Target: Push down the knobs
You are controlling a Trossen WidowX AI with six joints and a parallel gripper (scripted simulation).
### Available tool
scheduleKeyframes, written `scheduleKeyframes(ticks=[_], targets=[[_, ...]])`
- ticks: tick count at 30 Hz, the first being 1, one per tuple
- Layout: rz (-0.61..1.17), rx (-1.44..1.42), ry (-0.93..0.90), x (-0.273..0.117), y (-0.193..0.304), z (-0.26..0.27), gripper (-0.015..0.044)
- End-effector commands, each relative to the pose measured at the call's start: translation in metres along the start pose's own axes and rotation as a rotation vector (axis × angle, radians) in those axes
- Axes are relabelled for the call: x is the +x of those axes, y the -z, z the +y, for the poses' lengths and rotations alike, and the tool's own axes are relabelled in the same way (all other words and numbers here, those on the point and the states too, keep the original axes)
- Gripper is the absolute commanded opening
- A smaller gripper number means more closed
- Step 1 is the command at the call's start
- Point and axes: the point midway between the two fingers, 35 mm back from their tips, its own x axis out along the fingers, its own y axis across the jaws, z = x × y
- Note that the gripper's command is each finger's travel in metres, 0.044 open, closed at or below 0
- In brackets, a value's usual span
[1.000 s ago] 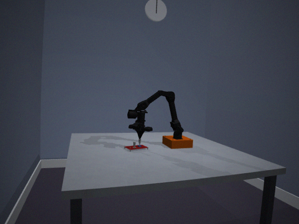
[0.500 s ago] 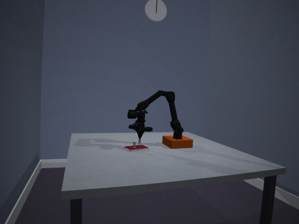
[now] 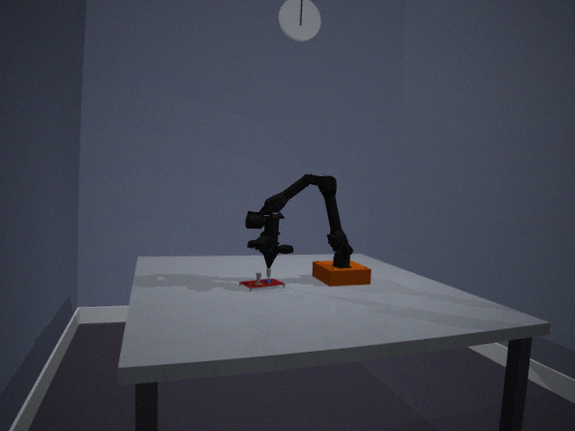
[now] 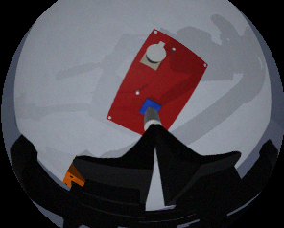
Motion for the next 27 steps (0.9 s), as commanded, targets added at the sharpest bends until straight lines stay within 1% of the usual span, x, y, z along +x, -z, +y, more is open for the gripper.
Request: scheduleKeyframes(ticks=[1,27], targets=[[0.007,-0.004,-0.012,0.0141,-0.0014,0.0002,0.0000],[0.007,-0.004,-0.012,0.0201,-0.0013,0.0003,0.0000]])
